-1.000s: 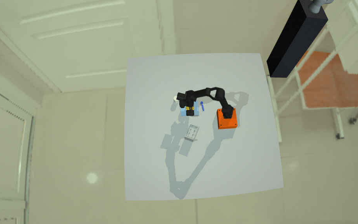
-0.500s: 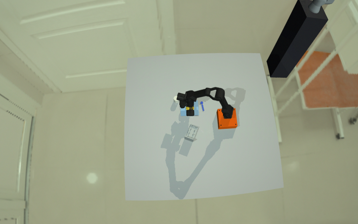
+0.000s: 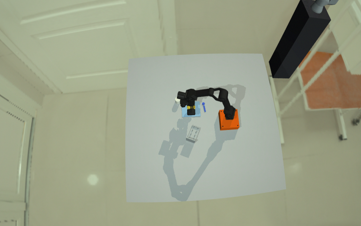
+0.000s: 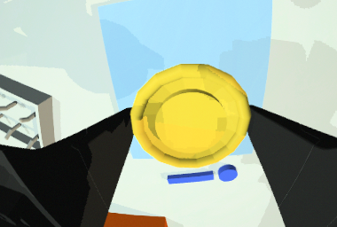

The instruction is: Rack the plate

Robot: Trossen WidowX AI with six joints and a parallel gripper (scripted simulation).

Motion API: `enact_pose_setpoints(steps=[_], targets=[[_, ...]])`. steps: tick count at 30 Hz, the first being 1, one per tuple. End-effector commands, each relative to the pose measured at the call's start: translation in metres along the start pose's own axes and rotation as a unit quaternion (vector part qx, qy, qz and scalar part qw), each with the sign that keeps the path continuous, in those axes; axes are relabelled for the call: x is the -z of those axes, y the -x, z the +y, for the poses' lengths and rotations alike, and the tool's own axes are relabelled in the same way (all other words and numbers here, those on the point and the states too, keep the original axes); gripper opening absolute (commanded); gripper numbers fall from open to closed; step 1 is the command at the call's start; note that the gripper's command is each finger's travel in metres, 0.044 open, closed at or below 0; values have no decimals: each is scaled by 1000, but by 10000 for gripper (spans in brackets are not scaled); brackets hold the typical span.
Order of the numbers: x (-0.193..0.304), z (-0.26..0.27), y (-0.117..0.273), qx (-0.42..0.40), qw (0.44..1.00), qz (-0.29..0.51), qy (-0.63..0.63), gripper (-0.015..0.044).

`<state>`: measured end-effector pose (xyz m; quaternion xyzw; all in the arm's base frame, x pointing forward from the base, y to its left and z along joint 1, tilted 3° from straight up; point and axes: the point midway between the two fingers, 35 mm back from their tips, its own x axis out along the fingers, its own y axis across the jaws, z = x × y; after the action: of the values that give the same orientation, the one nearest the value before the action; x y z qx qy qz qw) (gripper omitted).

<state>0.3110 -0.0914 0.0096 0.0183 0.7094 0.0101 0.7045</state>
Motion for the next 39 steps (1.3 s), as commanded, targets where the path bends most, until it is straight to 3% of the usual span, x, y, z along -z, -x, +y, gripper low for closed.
enact_pose_setpoints(steps=[1, 18, 29, 39], targets=[[-6, -2, 23, 2, 1000, -7, 2, 0], [-7, -2, 107, 2, 1000, -8, 2, 0], [-5, 0, 137, 2, 1000, -7, -1, 0], [32, 104, 136, -4, 988, -6, -151, 0]])
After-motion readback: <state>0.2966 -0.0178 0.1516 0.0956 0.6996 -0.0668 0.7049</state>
